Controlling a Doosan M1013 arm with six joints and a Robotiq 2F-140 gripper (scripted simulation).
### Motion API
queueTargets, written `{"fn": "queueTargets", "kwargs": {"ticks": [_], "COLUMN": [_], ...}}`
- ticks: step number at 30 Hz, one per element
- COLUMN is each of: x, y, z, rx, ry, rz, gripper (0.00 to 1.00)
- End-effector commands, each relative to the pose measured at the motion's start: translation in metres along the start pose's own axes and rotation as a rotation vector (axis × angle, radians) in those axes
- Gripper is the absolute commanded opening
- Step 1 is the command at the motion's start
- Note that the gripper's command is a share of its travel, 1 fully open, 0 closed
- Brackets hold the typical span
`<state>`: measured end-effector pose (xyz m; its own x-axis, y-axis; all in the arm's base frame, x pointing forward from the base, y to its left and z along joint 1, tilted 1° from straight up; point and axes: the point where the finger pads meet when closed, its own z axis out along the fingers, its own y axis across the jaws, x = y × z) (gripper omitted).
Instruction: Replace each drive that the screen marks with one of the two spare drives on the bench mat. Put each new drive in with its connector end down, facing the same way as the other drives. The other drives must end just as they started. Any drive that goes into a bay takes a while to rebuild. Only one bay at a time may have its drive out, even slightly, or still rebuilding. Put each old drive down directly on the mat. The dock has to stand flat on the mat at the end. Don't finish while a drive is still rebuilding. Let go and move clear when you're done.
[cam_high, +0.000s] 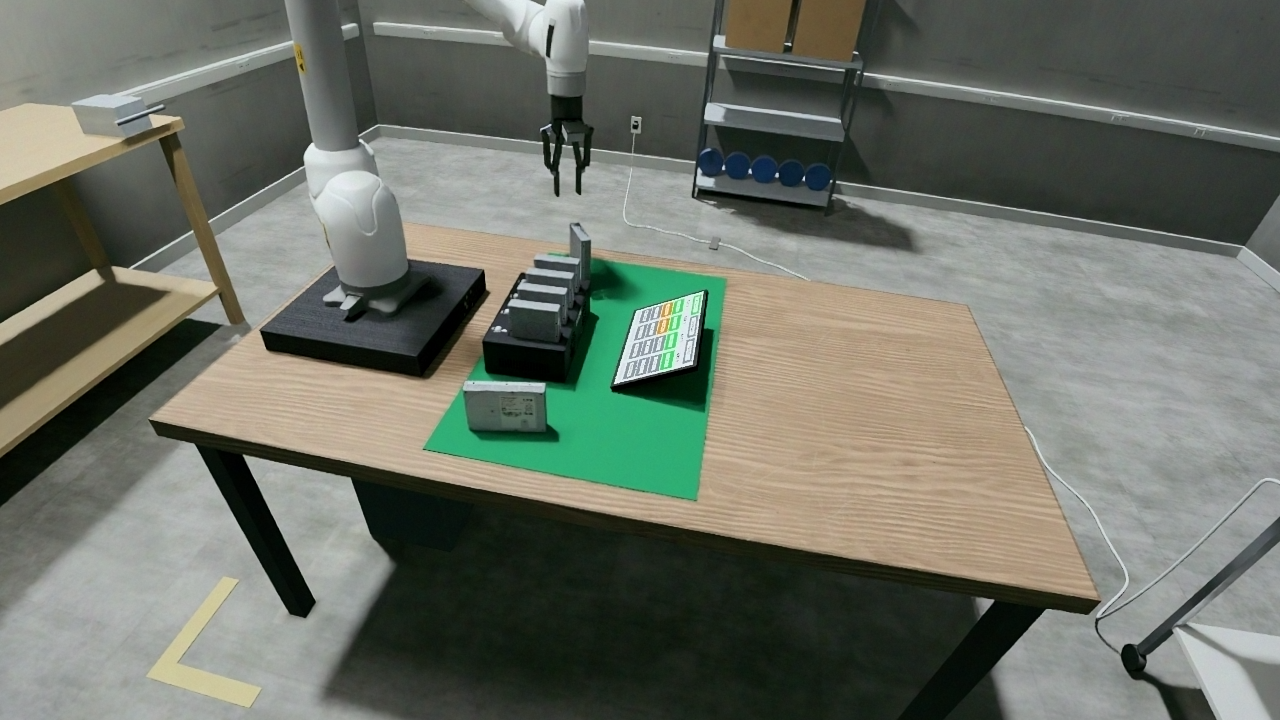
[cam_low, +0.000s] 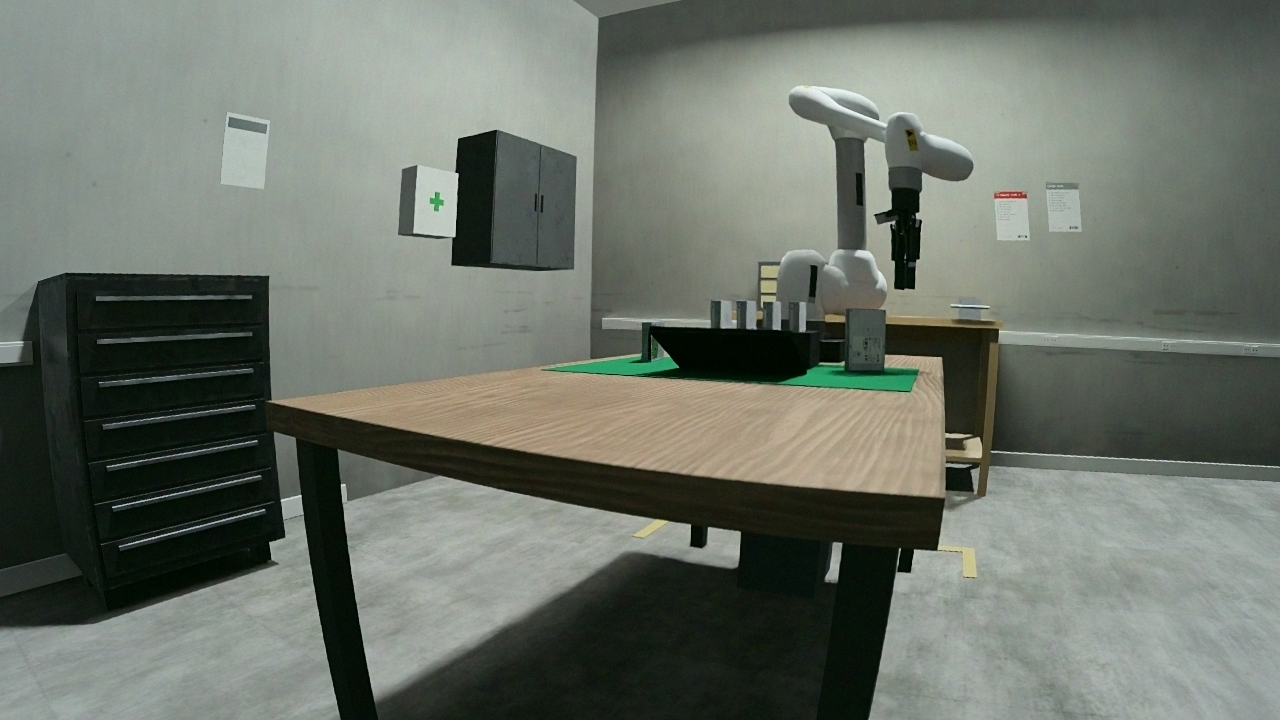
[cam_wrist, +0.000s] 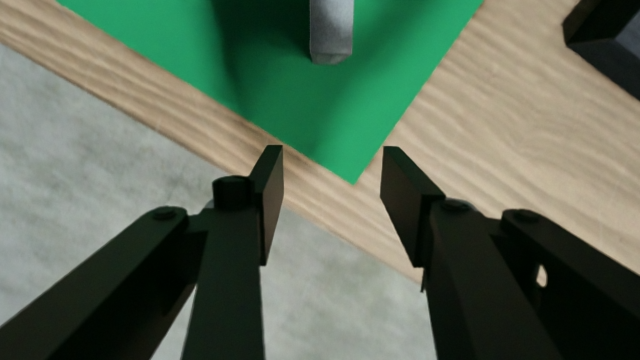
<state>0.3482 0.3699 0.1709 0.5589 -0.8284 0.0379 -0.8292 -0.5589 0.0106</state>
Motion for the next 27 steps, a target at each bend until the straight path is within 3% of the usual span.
{"fn": "queueTargets", "kwargs": {"ticks": [1,5,6,27], "x": [-0.0001,-0.0001,-0.0001,-0.0001], "y": [-0.0001,-0.0002,-0.0002,-0.0002], "z": [-0.0003,-0.0004,-0.0004,-0.0004], "rx": [-0.001,0.0,0.0,0.0], "ry": [-0.033,-0.037,-0.037,-0.037], "rz": [-0.003,-0.002,-0.002,-0.002], "gripper": [0.4,0.4,0.1,0.1]}}
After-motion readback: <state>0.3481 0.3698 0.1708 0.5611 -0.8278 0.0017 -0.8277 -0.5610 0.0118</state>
